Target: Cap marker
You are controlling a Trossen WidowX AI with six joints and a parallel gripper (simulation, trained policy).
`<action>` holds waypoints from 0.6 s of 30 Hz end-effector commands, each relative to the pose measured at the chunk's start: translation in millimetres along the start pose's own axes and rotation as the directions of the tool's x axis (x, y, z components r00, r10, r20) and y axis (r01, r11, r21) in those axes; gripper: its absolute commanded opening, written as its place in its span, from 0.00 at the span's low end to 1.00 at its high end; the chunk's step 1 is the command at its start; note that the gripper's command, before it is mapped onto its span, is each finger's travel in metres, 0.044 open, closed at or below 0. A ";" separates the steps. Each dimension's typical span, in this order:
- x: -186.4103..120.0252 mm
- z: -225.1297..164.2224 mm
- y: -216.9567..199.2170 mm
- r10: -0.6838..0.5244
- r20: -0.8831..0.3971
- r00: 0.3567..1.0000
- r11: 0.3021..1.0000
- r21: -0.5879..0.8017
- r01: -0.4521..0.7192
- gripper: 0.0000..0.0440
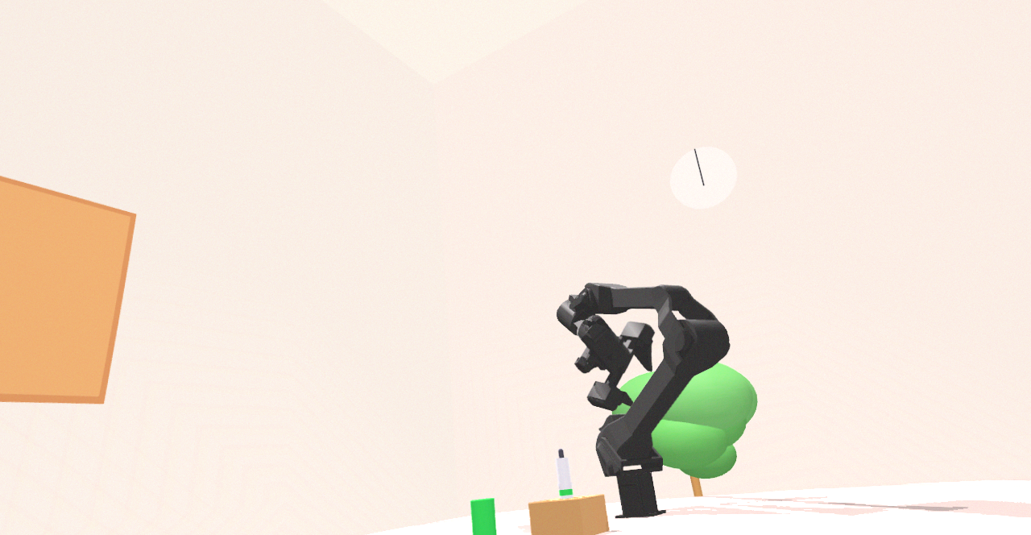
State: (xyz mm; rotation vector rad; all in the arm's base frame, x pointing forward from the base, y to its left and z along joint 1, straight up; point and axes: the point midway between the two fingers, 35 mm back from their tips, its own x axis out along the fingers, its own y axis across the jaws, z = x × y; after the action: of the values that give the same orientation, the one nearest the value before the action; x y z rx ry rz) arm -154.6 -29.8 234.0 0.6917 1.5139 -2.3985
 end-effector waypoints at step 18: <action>-9.4 44.7 11.9 0.130 0.105 0.986 0.991 -0.052 -0.125 0.58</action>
State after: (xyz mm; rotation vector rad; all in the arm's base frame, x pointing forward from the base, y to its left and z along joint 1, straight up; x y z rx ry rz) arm -153.5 -69.3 243.5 0.6213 1.4387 -2.2791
